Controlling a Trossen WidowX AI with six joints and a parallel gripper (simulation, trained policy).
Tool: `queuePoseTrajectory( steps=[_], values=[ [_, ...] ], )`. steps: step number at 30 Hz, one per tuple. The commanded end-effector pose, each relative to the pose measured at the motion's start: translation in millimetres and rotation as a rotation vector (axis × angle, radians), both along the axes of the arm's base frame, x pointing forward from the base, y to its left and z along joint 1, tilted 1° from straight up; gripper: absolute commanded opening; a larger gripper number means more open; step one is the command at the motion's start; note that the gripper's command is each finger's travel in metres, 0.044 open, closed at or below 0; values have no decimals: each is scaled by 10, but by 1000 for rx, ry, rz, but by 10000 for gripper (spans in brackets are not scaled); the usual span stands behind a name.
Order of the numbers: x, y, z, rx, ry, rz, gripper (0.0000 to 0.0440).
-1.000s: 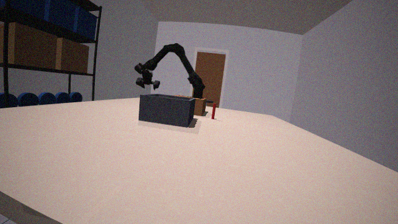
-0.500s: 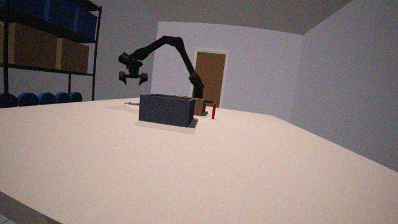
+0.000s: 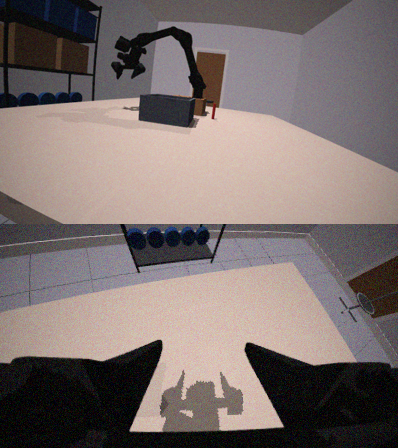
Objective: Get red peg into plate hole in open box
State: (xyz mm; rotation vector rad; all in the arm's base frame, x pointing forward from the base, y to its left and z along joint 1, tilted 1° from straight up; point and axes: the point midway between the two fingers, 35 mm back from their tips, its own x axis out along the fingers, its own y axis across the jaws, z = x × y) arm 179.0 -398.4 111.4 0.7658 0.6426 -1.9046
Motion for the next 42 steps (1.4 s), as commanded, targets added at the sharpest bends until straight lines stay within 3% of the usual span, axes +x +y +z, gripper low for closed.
queuePoseTrajectory(
  steps=[1, 11, 21, 30, 42],
  values=[
    [326, 263, 65, 36, 4, 112, 440],
    [1126, 1240, 219, 142, 12, 438, 440],
    [1505, 2384, 301, 267, 31, 723, 440],
    [1426, 3375, 313, 400, 72, 898, 440],
    [890, 4346, 253, 566, 172, 984, 440]
  ],
)
